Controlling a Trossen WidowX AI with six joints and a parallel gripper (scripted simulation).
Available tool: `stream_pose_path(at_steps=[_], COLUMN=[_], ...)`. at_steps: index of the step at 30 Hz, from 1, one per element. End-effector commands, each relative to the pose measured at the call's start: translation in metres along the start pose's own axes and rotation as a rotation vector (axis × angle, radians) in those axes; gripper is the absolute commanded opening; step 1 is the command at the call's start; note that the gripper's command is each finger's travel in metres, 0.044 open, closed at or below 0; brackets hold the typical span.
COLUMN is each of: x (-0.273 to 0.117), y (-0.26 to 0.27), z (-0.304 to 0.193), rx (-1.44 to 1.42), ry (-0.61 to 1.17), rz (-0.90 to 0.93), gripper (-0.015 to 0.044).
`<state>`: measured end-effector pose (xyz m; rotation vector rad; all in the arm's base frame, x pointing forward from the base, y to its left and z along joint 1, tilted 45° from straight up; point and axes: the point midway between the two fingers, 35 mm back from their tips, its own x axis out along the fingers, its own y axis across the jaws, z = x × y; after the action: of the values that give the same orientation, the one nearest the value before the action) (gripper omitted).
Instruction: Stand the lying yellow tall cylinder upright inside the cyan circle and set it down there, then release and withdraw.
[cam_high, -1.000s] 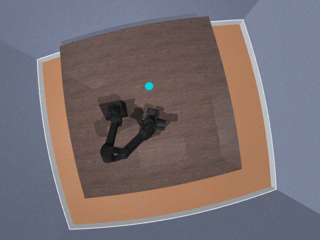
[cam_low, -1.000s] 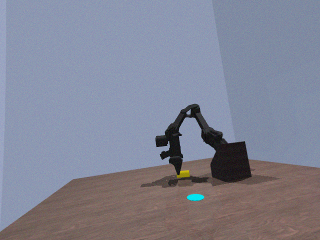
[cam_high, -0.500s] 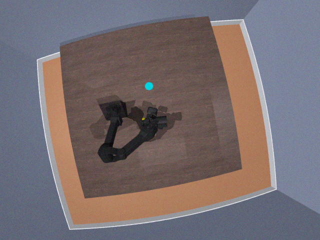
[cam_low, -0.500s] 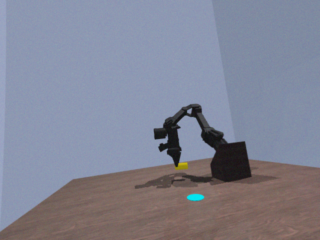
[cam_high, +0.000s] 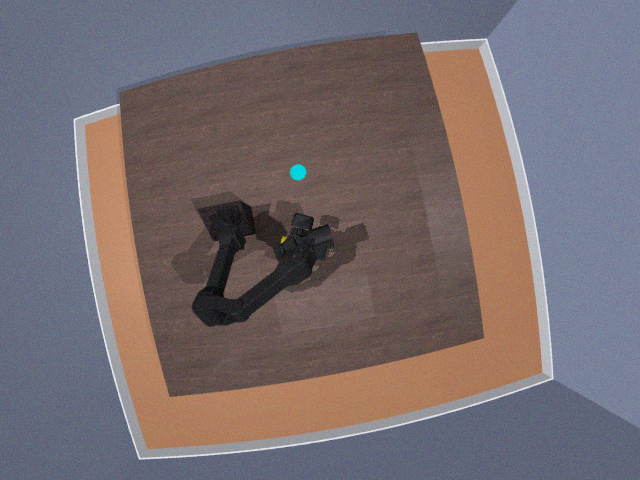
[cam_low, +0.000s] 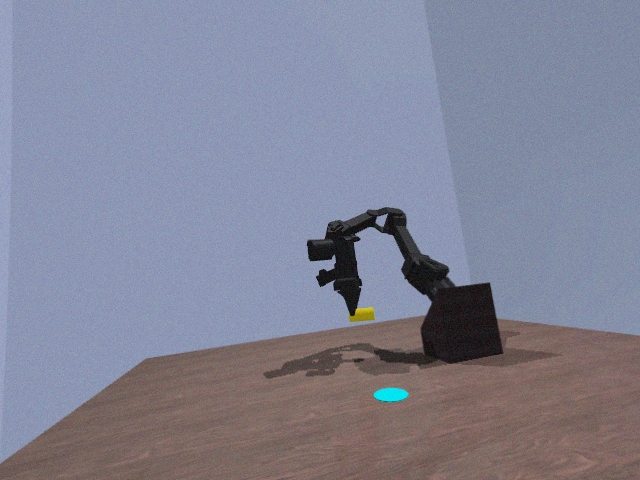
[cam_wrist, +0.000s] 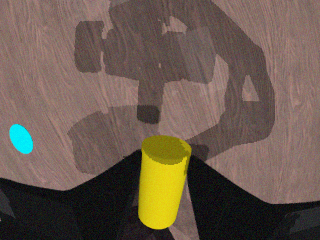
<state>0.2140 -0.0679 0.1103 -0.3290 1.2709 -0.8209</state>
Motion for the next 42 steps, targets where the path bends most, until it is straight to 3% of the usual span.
stream_pose_path(at_steps=[1, 42], x=[-0.012, -0.031], y=[-0.003, 0.108], z=[0.001, 0.005], rx=[0.008, -0.669], ry=[-0.011, -0.022], rz=[-0.005, 0.044], gripper=[0.0105, 0.0105])
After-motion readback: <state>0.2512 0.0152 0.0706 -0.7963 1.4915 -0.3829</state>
